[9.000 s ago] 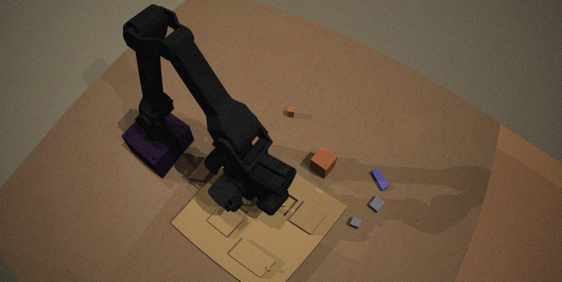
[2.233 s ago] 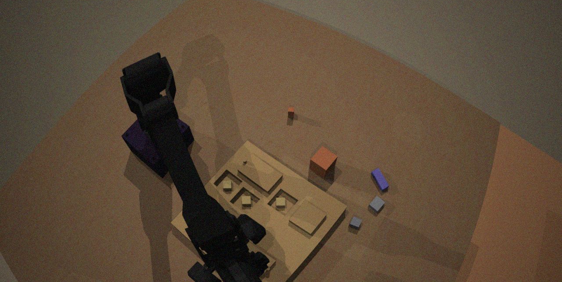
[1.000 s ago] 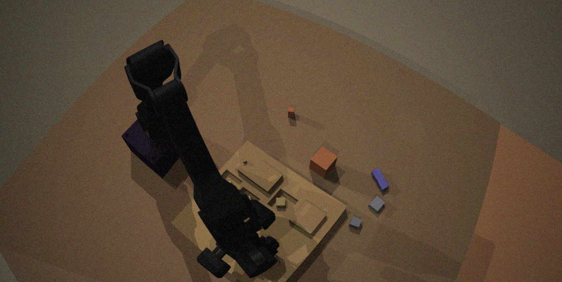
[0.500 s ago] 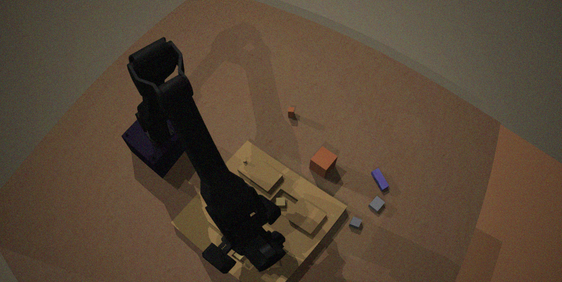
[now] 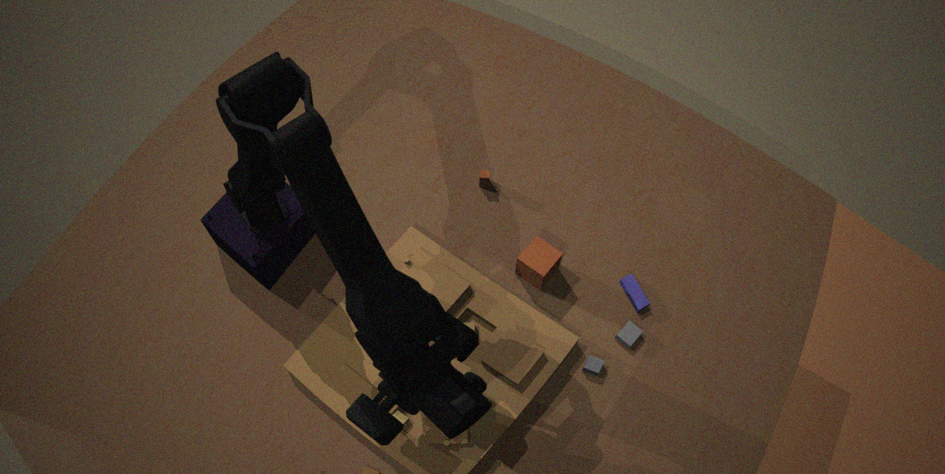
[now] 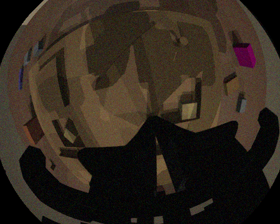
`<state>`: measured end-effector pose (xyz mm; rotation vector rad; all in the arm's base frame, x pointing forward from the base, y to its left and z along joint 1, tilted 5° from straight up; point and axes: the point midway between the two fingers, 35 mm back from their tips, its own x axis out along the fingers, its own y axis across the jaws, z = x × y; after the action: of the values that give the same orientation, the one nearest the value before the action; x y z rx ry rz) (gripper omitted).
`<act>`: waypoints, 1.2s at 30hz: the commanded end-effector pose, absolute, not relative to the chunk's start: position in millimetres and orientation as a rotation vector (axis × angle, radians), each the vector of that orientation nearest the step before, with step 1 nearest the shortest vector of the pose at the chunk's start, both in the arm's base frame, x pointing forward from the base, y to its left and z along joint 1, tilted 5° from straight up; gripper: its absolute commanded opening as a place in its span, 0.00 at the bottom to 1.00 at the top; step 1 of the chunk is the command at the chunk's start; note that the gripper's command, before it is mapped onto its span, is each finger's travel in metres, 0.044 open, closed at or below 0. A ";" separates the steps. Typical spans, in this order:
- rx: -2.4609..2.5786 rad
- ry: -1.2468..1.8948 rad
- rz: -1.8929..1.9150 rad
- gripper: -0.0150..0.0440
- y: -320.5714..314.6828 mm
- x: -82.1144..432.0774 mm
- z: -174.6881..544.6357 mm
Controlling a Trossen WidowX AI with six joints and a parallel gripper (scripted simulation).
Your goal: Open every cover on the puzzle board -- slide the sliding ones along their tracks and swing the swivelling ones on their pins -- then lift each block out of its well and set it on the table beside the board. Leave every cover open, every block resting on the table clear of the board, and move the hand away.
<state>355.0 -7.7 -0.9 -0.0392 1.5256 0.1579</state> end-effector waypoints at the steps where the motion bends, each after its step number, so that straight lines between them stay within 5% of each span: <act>1: -0.035 1.524 0.162 0.25 -0.6 357.9 0.3; 36: -0.033 1.522 0.165 0.25 29.7 379.1 4.3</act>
<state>374.2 25.6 3.3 -0.0374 1.5252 0.1615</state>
